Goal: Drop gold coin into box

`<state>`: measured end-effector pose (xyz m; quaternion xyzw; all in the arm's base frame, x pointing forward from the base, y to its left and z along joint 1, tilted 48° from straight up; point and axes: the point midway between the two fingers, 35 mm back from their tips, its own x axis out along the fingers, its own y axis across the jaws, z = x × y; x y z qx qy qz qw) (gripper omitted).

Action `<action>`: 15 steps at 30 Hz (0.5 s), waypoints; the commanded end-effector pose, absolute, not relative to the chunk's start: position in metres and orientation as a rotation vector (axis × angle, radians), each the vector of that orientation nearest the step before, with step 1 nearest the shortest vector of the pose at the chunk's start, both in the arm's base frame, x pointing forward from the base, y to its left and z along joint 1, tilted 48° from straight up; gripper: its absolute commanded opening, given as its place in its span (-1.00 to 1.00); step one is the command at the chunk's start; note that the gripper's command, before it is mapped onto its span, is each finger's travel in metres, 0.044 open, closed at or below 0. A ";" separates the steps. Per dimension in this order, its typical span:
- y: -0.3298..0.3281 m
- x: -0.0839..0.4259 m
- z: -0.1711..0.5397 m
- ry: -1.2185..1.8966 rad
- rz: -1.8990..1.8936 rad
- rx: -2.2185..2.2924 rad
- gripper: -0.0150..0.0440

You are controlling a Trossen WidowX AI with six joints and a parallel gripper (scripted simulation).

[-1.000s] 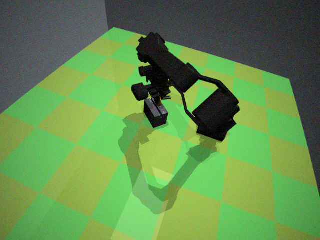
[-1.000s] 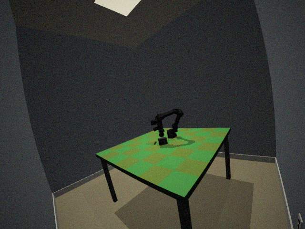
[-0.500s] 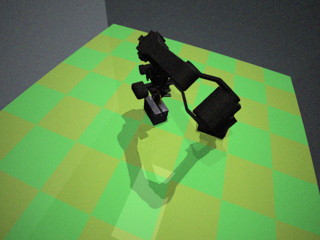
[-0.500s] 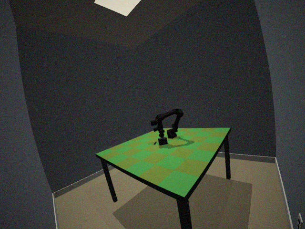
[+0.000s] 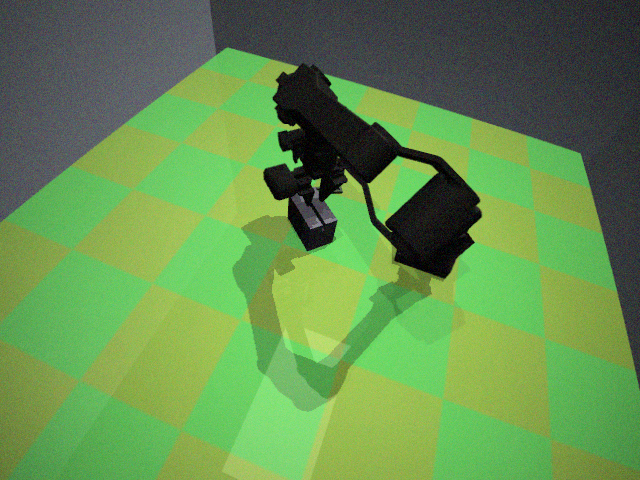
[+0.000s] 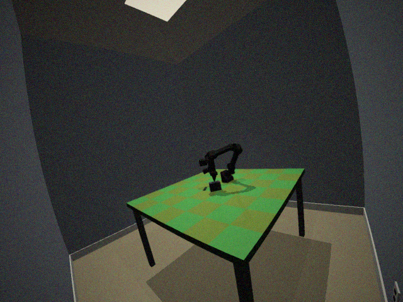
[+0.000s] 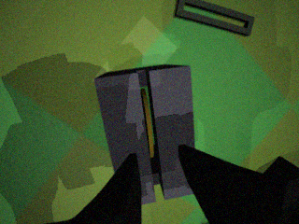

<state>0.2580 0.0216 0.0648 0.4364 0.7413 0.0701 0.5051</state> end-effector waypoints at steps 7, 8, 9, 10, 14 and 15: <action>0.021 0.259 0.066 1.786 0.168 1.057 0.14; 0.020 0.259 0.067 1.787 0.168 1.056 0.23; 0.017 0.260 0.070 1.787 0.168 1.055 0.32; 0.013 0.260 0.073 1.787 0.168 1.054 0.41; 0.008 0.260 0.077 1.788 0.169 1.052 0.77; 0.007 0.260 0.079 1.788 0.168 1.052 0.85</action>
